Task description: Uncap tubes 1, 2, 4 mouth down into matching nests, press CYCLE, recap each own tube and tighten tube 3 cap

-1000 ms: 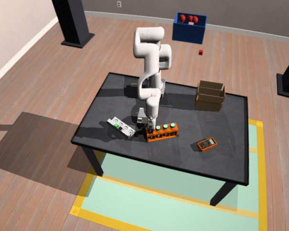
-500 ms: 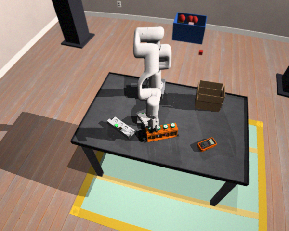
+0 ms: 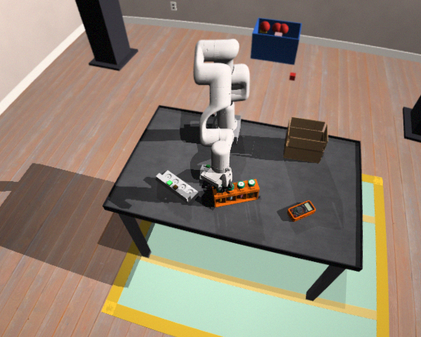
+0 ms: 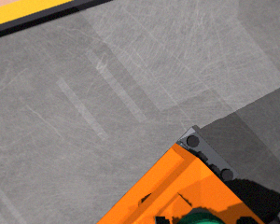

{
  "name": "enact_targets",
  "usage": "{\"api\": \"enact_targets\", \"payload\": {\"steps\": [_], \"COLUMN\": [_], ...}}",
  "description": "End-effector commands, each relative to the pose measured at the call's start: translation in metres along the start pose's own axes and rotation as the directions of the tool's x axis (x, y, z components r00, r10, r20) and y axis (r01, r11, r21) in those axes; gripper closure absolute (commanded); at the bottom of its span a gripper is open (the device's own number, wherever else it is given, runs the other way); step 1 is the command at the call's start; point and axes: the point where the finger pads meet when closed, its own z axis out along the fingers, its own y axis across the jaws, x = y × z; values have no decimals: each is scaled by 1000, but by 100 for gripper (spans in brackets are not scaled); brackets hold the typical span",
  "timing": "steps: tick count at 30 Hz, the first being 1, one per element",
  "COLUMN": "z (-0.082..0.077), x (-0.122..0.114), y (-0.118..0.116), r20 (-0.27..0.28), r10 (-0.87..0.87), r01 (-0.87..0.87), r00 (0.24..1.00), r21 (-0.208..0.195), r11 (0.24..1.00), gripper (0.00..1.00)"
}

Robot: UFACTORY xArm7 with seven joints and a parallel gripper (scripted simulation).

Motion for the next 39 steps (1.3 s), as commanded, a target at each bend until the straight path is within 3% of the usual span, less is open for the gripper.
{"api": "enact_targets", "payload": {"steps": [1, 14, 20, 22, 28, 37, 39], "z": [-1, -1, -1, -1, 0, 0, 0], "x": [1, 1, 1, 1, 1, 1, 1], "y": [-1, -1, -1, -1, -1, -1, -1], "r20": [11, 11, 14, 14, 16, 19, 19], "r10": [-12, -12, 284, 284, 555, 844, 844], "r01": [12, 12, -284, -284, -555, -844, -844], "r00": [1000, 1000, 959, 959, 832, 536, 536], "r21": [12, 12, 9, 9, 4, -2, -2], "r11": [1000, 1000, 959, 959, 832, 537, 537], "gripper": [100, 100, 100, 100, 100, 100, 100]}}
